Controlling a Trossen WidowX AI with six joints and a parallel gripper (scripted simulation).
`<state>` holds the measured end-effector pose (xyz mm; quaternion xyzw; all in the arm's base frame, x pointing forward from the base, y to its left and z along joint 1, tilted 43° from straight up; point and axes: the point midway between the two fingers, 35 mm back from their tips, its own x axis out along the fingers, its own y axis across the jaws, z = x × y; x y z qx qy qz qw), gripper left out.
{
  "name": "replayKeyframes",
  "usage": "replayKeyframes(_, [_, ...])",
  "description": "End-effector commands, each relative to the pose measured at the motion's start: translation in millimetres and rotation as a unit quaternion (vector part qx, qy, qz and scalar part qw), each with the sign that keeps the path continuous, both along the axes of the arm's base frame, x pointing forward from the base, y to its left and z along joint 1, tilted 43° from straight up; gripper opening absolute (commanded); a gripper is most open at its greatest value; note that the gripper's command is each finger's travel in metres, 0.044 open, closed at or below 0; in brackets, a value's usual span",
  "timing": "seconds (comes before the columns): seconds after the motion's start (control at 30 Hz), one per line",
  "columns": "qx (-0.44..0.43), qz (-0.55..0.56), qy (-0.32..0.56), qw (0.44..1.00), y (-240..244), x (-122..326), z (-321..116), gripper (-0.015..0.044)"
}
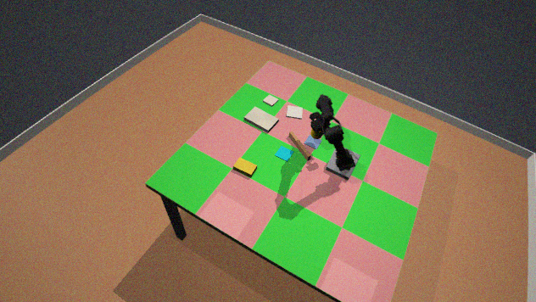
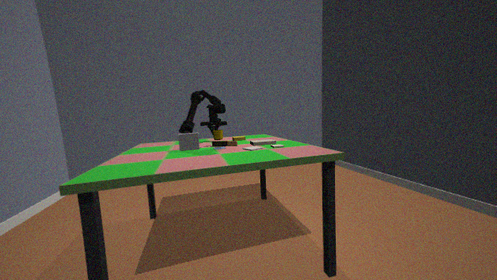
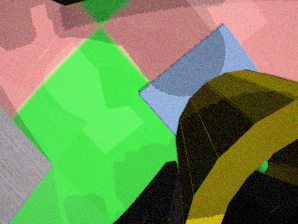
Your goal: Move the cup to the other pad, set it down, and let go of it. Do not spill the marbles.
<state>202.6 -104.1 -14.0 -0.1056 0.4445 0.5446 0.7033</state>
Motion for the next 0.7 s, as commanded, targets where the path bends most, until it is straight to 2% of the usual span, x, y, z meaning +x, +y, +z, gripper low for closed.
replayKeyframes(0.0, [0.0,-0.001,0.0,1.0,1.3,1.3,1.2,0.0])
replayKeyframes(0.67, [-0.003,0.0,-0.003,1.0,30.1,26.3,26.8,0.0])
